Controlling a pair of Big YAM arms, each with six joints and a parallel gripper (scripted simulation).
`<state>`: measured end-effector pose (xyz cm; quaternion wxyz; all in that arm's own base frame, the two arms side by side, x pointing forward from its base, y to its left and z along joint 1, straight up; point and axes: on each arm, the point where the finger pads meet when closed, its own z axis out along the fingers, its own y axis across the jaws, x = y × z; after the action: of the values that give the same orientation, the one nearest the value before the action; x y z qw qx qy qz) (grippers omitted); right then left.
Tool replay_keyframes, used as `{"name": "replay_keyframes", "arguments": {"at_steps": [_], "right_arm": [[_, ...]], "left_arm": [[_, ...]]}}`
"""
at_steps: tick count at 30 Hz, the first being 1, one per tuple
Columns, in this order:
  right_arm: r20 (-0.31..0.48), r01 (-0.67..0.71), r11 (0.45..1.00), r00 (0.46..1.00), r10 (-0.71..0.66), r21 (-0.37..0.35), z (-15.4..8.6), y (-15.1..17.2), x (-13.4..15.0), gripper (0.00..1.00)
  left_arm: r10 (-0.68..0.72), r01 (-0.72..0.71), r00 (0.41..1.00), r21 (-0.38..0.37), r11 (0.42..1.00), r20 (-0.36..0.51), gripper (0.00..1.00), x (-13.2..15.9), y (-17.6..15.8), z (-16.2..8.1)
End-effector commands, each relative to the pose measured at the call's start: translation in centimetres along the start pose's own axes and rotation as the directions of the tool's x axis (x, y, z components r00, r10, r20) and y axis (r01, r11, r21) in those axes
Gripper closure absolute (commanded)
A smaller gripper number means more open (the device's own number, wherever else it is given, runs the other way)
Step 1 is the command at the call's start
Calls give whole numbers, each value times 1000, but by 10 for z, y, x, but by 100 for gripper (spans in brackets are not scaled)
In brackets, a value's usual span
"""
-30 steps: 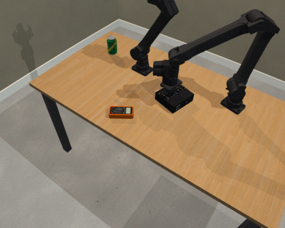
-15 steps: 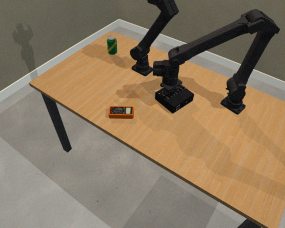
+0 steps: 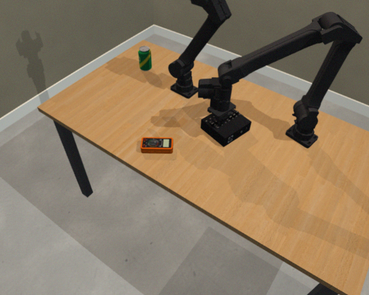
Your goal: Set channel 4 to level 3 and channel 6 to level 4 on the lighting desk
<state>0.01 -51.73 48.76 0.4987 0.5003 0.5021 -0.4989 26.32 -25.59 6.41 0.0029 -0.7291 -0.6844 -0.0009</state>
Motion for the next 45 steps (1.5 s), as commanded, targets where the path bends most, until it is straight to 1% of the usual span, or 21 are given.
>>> {"name": "replay_keyframes", "arguments": {"at_steps": [1,22,35,36,45], "right_arm": [[55,-9,1000,998,9,6,5,-3,-41,0],[55,-9,1000,998,9,6,5,-3,-41,0],[55,-9,1000,998,9,6,5,-3,-41,0],[55,-9,1000,998,9,6,5,-3,-41,0],[55,-9,1000,998,9,6,5,-3,-41,0]], "left_arm": [[9,-7,999,-38,999,38,100,-23,16,-16],[7,-6,999,-36,999,37,100,-23,16,-15],[5,-3,999,-35,999,37,100,-29,16,-15],[10,-8,999,-44,999,45,100,-30,16,-19],[9,-7,999,-43,999,44,100,-30,16,-19]]}}
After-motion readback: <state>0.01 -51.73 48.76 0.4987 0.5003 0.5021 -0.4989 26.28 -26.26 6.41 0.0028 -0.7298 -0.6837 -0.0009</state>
